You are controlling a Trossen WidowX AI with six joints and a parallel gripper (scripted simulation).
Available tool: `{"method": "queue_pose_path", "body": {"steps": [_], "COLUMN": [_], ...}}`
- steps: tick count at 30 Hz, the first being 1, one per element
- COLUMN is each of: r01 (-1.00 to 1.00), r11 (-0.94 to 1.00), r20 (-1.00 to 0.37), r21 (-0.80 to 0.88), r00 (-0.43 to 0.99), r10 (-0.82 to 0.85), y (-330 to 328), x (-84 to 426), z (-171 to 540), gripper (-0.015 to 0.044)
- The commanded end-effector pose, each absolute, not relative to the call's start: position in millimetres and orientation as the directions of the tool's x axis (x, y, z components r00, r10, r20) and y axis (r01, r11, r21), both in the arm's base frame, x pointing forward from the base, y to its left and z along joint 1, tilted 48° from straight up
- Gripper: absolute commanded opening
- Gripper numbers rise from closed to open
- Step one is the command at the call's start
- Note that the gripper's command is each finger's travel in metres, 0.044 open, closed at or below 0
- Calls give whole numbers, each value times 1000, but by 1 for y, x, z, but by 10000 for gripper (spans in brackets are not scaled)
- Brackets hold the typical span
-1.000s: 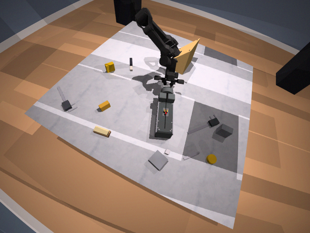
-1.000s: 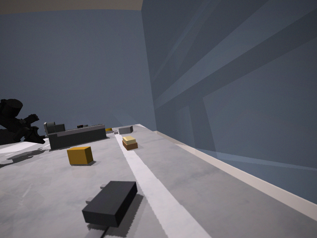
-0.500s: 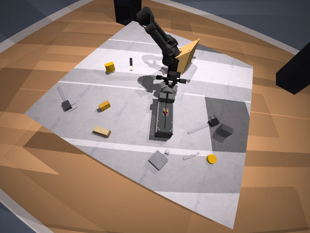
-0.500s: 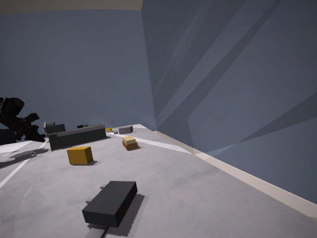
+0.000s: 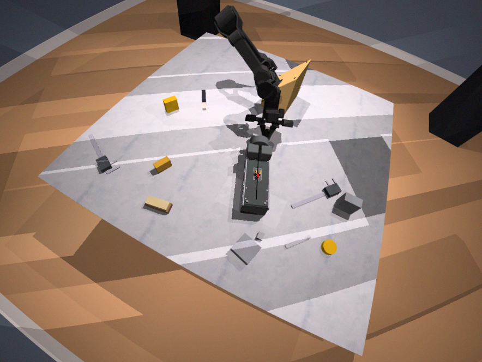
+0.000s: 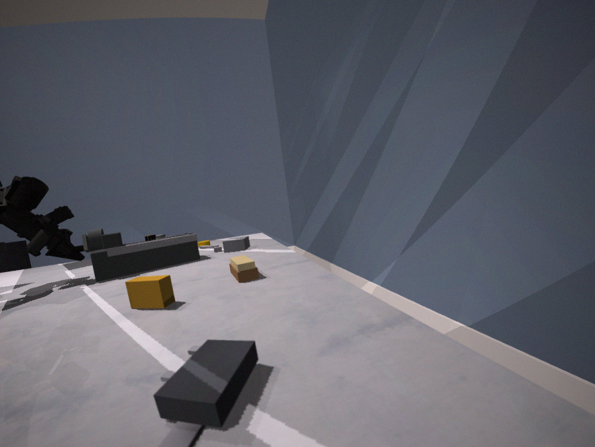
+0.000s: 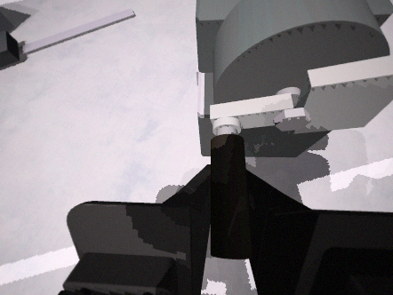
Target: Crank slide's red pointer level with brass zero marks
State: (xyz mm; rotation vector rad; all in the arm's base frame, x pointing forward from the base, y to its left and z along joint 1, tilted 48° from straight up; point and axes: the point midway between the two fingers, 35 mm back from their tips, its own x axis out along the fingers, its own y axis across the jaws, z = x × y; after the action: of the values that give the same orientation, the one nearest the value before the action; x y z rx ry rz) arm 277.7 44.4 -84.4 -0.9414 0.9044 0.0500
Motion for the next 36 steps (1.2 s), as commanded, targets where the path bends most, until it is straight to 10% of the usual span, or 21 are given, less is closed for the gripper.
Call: {"method": "queue_pose_path", "body": {"steps": [1,36], "r01": [-413,-413], "r11": [610,610], "r20": [-688,-688], "r21": [-676,-676], "r00": [650,650], "r10": [-322,-322], "y": [52,57], "x": [276,289], "z": [-80,-39], "gripper": [0,0]}}
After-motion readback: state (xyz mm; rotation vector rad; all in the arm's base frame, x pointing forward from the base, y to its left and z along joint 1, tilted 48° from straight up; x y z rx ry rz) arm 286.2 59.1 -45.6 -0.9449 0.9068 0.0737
